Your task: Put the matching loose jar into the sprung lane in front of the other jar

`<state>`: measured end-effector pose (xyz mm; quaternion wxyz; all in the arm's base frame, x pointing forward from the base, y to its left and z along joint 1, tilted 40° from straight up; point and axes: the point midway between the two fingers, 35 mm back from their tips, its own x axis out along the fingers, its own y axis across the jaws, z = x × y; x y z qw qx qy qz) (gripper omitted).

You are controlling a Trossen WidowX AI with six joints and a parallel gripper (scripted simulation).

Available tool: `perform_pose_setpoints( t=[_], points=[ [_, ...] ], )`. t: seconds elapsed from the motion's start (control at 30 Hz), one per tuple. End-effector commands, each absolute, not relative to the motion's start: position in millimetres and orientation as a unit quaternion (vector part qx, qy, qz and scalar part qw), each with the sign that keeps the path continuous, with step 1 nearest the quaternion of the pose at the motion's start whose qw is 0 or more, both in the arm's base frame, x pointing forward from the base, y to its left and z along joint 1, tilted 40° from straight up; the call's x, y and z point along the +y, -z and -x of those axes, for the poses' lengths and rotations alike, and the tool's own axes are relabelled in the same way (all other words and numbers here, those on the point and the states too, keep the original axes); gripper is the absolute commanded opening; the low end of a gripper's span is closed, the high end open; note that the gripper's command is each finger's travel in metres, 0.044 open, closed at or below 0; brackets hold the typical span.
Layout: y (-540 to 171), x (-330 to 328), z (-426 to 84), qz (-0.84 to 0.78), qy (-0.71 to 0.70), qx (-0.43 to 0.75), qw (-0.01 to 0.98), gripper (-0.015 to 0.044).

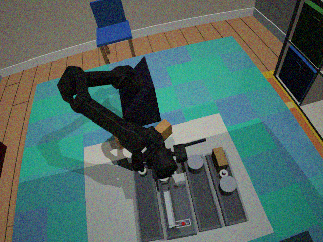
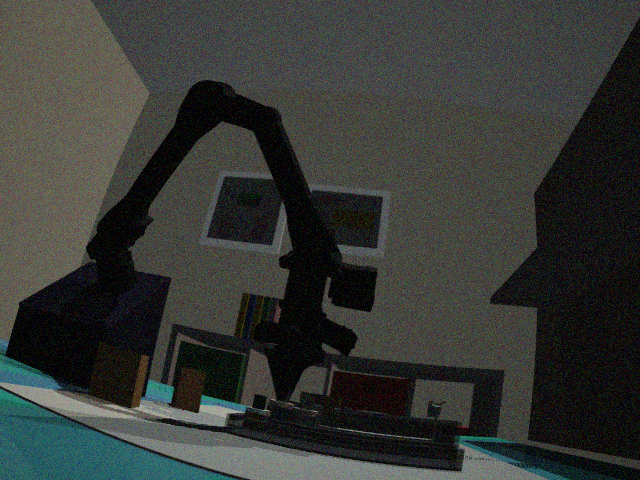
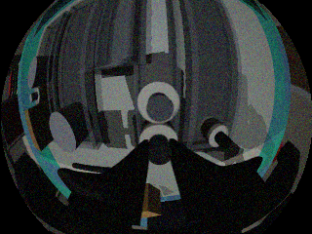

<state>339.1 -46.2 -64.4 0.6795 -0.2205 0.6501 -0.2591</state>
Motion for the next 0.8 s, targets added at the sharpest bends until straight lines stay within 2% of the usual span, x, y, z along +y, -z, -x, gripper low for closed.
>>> perform_pose_setpoints(
  t=[0.0,0.77],
  points=[
    [63.9,-48.2,-343.1,0.222,0.262,0.643,0.684,0.0],
    [67.4,-51.9,-340.8,0.223,0.262,0.643,0.684,0.0]
  ],
)
